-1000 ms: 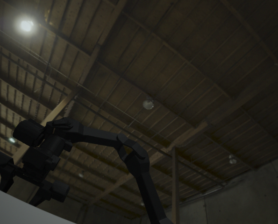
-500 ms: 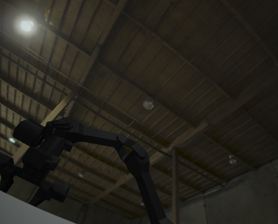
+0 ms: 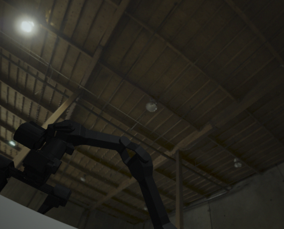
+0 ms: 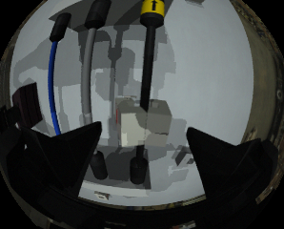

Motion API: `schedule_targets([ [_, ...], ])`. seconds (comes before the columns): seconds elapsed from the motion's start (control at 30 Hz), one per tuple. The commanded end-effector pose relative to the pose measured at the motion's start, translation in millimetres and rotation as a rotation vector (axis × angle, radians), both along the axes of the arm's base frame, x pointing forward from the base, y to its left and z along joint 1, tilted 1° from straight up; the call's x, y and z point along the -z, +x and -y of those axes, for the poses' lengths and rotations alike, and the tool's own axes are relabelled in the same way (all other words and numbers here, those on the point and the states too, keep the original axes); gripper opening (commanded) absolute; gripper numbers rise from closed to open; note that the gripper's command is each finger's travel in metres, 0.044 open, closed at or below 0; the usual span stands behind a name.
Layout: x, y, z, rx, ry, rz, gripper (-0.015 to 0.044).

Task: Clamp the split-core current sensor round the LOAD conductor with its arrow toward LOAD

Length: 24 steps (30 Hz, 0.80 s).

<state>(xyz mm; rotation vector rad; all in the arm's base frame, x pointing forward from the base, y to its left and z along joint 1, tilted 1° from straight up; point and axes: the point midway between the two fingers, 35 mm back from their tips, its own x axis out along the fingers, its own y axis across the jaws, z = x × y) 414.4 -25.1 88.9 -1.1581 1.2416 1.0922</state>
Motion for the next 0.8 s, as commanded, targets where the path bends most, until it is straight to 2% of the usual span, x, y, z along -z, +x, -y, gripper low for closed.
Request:
schedule_targets([
  [0.0, 3, 0, 0, 0.000, 0.001, -0.008, 0.0440],
  [0.13, 37, 1, 6, 0.005, 0.012, -0.080, 0.0440],
  [0.77, 59, 0, 6, 0.005, 0.012, -0.081, 0.0440],
])
